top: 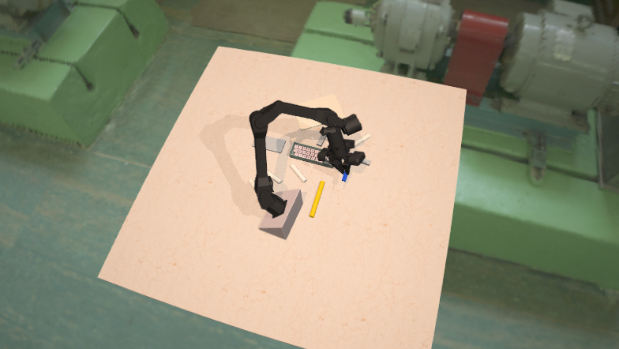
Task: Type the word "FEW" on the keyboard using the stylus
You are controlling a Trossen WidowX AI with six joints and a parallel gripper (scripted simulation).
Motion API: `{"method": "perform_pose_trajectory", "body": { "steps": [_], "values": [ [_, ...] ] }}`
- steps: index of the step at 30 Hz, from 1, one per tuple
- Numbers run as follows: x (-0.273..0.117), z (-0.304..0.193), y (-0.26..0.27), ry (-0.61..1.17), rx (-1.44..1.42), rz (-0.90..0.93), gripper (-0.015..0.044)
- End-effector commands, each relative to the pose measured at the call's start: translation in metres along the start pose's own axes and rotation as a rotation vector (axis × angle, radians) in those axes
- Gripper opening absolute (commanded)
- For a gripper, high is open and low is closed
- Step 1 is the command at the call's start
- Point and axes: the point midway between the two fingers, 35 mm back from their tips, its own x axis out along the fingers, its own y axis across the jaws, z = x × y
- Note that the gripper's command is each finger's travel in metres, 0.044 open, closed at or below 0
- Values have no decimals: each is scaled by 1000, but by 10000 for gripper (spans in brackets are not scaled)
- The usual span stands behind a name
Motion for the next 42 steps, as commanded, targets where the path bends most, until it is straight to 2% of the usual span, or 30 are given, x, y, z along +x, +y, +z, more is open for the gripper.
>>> {"method": "perform_pose_trajectory", "body": {
  "steps": [1, 22, 42],
  "values": [
    [-6, 1, 8, -31, 35, -28, 0],
    [-50, 8, 55, -308, 223, -179, 0],
    [-81, 7, 105, -636, 380, -172, 0]
  ]
}}
